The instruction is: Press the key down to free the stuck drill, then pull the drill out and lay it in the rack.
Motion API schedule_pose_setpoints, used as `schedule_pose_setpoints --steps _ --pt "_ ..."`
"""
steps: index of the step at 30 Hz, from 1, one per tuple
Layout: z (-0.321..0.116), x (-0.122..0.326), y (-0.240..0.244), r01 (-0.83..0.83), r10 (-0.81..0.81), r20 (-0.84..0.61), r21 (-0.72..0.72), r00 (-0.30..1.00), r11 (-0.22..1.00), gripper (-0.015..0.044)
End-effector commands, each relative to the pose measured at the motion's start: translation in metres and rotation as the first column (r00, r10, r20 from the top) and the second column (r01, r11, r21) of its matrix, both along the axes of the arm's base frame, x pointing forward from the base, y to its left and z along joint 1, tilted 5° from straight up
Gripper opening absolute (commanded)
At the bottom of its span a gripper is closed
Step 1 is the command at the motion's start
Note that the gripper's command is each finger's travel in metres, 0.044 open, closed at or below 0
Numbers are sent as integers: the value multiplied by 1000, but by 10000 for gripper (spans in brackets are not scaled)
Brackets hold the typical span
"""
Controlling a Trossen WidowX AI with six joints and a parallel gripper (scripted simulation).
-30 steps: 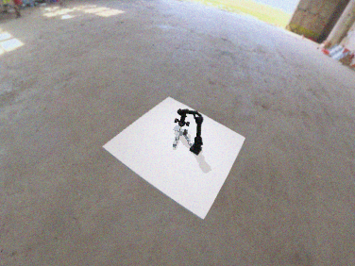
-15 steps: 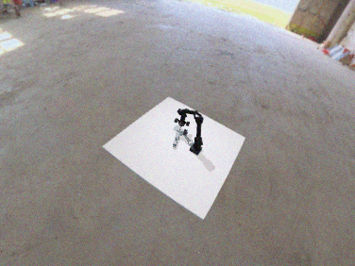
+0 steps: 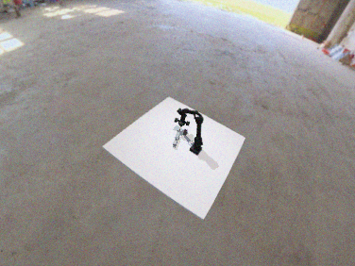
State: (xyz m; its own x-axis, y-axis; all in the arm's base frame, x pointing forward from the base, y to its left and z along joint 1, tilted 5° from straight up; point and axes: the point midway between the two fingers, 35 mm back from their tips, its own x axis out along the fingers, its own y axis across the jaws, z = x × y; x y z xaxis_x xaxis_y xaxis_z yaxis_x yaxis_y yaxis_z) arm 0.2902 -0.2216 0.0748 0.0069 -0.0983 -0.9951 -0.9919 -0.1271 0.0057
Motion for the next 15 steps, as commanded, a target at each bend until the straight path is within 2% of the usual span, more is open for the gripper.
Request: schedule_pose_setpoints --steps 1,15 --pt "3 1 0 0 0 6 -1 1000 1000 0" --pt "7 1 1 0 0 6 -1 1000 1000 0"
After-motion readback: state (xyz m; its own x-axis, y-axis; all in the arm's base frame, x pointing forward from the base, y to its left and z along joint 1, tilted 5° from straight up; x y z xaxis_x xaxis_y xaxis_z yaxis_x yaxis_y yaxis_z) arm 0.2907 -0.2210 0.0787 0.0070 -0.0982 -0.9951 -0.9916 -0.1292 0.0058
